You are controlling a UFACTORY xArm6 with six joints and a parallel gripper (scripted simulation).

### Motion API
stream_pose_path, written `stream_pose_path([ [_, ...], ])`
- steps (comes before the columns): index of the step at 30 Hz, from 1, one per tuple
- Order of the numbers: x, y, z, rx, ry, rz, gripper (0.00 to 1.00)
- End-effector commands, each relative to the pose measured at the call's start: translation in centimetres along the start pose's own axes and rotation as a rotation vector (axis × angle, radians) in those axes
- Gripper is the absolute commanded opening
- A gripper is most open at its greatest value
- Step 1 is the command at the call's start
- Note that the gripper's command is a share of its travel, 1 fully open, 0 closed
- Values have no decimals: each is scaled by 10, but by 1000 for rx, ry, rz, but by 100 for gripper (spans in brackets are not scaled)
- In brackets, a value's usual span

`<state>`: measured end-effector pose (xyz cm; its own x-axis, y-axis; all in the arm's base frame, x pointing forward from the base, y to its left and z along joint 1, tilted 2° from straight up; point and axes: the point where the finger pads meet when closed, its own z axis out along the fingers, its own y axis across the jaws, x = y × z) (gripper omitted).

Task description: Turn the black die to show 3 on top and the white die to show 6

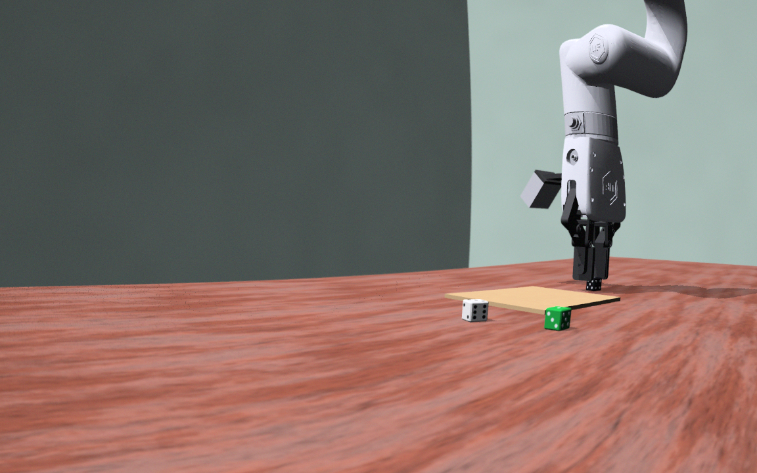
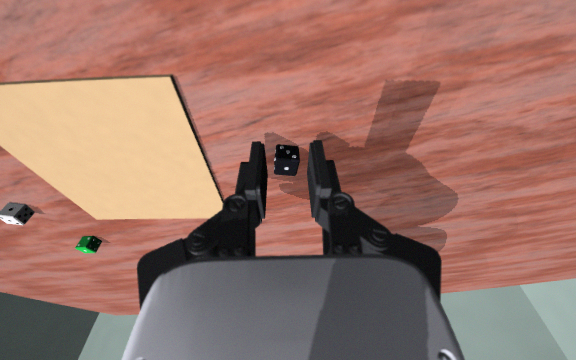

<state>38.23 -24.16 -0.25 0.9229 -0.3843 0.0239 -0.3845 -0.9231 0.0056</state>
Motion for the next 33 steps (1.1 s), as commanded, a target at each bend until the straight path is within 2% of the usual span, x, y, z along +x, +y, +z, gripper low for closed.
stream_pose_path([
  [1,2,0,2,-1,4,0,31],
  [11,2,0,10,-1,4,0,31],
  [33,2,0,10,-1,4,0,31],
])
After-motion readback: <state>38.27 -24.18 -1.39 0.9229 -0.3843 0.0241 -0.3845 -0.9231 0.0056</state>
